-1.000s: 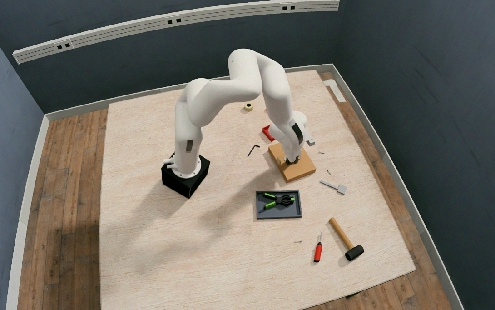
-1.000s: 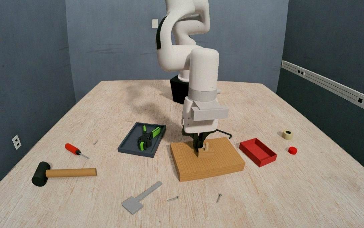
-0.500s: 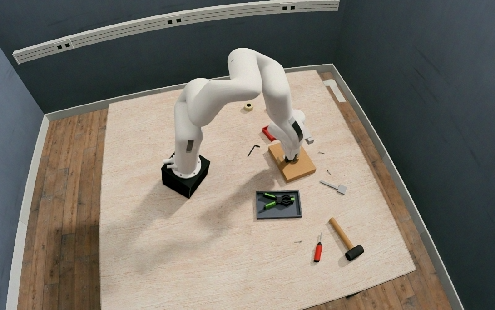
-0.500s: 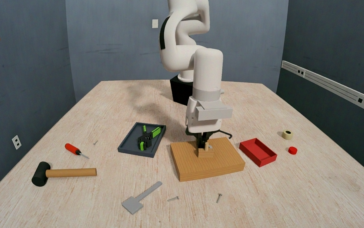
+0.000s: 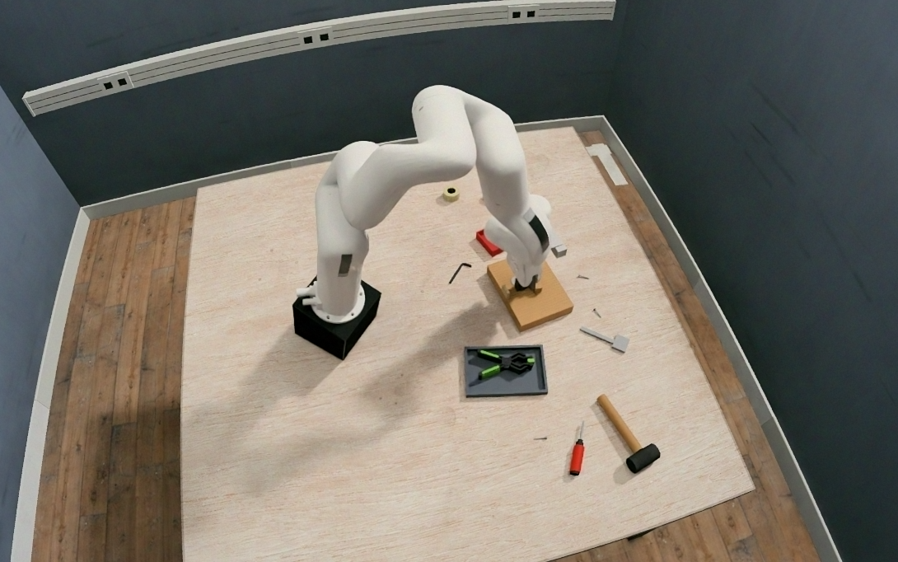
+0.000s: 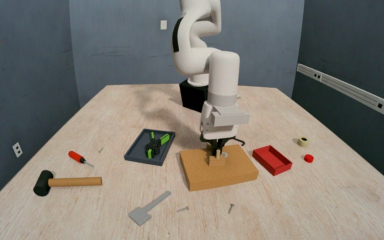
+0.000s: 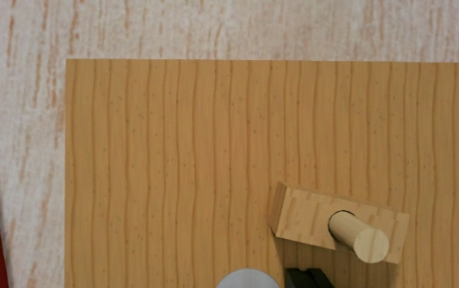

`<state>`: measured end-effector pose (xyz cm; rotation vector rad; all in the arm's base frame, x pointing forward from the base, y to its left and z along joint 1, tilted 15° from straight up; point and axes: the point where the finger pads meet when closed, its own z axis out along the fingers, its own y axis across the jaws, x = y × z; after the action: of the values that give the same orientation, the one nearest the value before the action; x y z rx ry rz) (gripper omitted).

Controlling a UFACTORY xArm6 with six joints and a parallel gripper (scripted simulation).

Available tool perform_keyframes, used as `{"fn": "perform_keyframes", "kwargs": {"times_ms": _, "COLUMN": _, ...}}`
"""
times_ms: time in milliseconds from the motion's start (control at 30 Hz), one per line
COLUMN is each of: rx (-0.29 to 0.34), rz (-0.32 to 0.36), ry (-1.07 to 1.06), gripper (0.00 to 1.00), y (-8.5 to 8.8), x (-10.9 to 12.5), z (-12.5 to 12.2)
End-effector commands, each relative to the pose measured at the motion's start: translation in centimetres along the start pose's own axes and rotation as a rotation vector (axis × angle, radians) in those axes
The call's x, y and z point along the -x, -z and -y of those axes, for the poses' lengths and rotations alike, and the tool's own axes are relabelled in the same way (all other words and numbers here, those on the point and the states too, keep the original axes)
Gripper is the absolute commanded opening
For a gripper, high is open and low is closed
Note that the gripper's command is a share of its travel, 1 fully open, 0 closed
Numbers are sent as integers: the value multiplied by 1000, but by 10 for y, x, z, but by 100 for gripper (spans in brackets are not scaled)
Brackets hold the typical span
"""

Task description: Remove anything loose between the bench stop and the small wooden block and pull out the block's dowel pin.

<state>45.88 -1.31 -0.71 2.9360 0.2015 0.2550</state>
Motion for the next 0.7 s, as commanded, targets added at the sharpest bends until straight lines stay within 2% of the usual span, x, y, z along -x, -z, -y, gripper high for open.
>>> {"fn": "perform_keyframes", "kwargs": {"times_ms": 0, "rx": 0, "rz": -2, "ry": 0, "gripper": 0, "y": 0, "x": -1, "z": 5}}
{"fn": "perform_keyframes", "kwargs": {"times_ms": 667, "rx": 0, "rz": -2, "ry": 0, "gripper": 0, "y": 0, "x": -1, "z": 19}}
